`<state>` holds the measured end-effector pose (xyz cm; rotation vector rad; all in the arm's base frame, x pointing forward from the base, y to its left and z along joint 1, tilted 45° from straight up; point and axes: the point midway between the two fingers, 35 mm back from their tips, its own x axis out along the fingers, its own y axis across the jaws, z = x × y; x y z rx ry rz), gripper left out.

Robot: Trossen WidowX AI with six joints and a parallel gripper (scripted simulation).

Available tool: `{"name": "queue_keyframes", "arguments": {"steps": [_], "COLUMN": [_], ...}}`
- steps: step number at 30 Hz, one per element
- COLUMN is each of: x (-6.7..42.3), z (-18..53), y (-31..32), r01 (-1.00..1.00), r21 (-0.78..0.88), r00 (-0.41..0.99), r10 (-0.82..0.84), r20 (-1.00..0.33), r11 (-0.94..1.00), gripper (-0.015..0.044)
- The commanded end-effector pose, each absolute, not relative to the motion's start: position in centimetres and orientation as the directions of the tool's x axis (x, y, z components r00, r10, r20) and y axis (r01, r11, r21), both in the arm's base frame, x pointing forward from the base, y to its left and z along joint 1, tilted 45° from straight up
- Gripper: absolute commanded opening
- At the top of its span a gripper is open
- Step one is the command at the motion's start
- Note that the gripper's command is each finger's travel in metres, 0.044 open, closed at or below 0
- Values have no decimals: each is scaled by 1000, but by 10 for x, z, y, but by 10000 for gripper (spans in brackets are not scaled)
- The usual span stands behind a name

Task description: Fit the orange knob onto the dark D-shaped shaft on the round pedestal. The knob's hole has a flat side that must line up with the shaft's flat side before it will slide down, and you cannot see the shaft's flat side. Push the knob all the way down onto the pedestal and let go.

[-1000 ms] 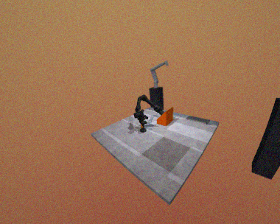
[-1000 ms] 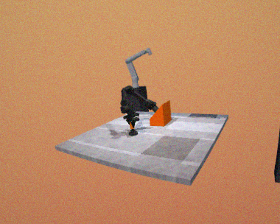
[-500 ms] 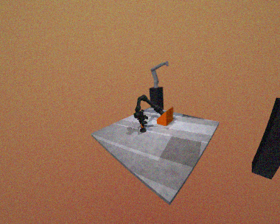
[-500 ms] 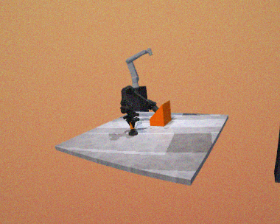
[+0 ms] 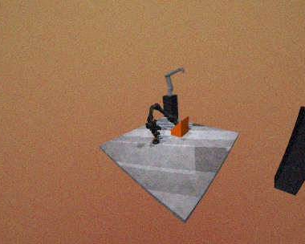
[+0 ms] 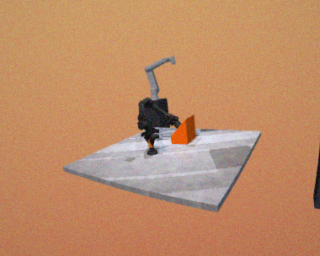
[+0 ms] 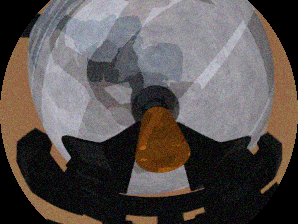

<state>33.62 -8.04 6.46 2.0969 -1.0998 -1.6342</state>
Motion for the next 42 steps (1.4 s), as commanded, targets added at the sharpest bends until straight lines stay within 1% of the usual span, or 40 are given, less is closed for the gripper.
{"name": "queue_keyframes", "arguments": {"steps": [1, 4, 12, 17, 32, 42], "x": [337, 337, 335, 335, 337, 337], "z": [65, 64, 63, 64, 60, 54], "y": [-81, -81, -80, -81, -85, -90], "r01": [-371, -352, -376, -342, -436, -379], "r21": [629, 635, 627, 638, 605, 626], "r00": [81, 81, 80, 81, 81, 81], "r10": [-698, -698, -698, -698, -698, -699], "r20": [-711, -711, -711, -711, -711, -711], "r11": [-683, -688, -682, -690, -666, -681], "gripper": [0, 0, 0, 0, 0, 0]}}
